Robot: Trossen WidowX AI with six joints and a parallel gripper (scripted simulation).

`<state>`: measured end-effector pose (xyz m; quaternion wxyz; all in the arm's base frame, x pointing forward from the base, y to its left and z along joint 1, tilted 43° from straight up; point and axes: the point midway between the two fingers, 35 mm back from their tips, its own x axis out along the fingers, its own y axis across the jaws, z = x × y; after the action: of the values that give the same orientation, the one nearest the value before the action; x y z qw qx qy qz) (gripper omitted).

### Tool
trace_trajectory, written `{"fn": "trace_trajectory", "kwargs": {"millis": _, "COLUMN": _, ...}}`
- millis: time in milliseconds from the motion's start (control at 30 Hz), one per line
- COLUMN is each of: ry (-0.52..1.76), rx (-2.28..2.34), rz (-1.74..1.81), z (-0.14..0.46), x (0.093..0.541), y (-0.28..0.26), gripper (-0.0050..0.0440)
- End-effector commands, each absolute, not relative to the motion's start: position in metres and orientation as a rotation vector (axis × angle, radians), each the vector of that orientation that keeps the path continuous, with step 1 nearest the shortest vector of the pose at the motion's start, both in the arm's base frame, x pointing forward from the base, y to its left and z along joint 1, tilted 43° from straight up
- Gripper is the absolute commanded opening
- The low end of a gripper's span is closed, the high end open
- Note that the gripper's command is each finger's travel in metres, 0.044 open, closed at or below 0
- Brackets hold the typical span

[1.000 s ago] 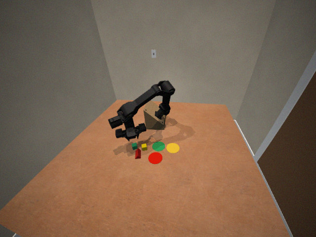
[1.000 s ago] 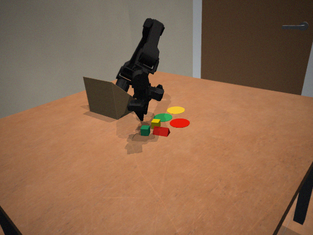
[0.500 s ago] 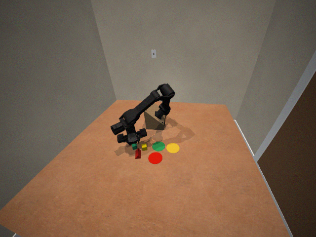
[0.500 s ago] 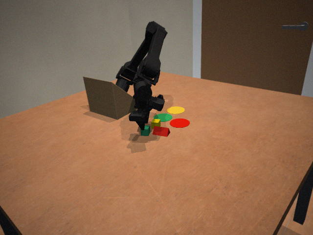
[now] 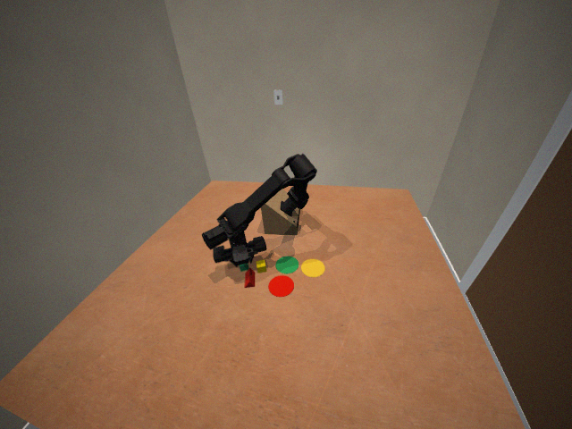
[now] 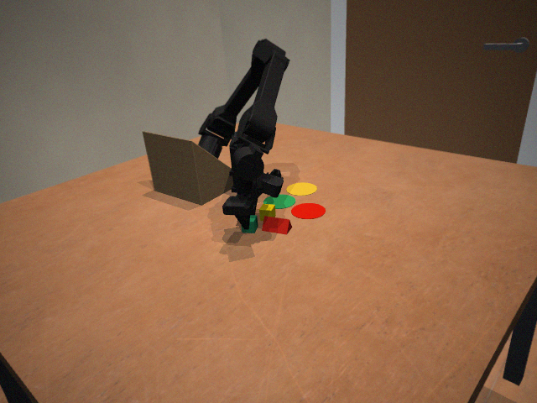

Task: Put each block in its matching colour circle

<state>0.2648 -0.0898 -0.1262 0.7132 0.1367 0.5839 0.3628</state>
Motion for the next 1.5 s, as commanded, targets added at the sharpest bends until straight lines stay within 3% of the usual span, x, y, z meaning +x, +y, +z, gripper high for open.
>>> {"fn": "trace_trajectory", "kwargs": {"millis": 0, "ry": 1.279, "rx": 0.286, "rz": 0.789, "z": -0.122, "x": 0.27, "y": -0.094, "gripper": 0.0221}}
{"fn": "trace_trajectory", "kwargs": {"millis": 633, "ry": 1.283, "rx": 0.299, "rz": 0.79, "z": -0.123, "x": 0.268, "y": -0.092, "gripper": 0.0105}}
{"fn": "trace_trajectory", "kwargs": {"millis": 1467, "ry": 1.275, "rx": 0.269, "rz": 0.777, "z": -0.076, "x": 0.273, "y": -0.142, "gripper": 0.0105}}
